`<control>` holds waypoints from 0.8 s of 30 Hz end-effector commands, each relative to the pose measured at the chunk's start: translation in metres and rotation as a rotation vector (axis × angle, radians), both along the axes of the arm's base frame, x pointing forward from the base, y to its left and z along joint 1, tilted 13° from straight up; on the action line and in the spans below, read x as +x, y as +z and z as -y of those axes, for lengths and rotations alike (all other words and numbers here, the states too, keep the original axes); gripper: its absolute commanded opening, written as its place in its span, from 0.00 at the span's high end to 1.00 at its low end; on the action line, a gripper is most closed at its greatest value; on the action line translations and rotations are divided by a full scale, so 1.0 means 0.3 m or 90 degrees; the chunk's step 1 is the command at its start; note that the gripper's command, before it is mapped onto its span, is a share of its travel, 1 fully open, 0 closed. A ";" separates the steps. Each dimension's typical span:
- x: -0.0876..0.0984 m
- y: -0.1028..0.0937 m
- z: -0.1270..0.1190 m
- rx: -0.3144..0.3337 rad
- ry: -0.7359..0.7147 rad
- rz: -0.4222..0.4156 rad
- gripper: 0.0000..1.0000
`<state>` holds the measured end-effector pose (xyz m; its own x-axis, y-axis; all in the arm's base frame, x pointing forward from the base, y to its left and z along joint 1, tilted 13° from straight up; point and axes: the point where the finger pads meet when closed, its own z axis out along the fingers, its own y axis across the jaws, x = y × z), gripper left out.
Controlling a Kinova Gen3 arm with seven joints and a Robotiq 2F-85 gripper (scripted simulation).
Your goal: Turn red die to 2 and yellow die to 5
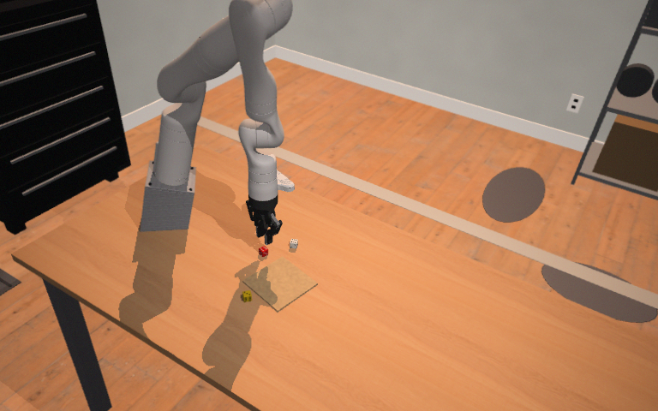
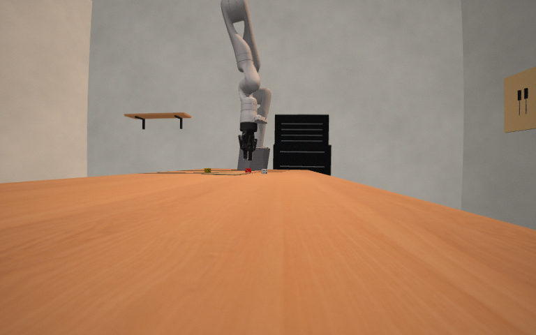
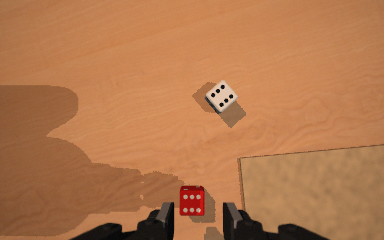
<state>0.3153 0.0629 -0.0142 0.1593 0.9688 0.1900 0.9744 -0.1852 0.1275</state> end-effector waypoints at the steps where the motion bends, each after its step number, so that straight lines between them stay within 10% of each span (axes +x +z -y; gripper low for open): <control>1: -0.010 -0.024 -0.004 0.003 -0.002 -0.008 0.65; 24: -0.001 -0.087 -0.014 0.003 -0.002 -0.008 0.65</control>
<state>0.3156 0.0670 -0.0395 0.1636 0.9678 0.1915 0.9752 -0.1880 0.1171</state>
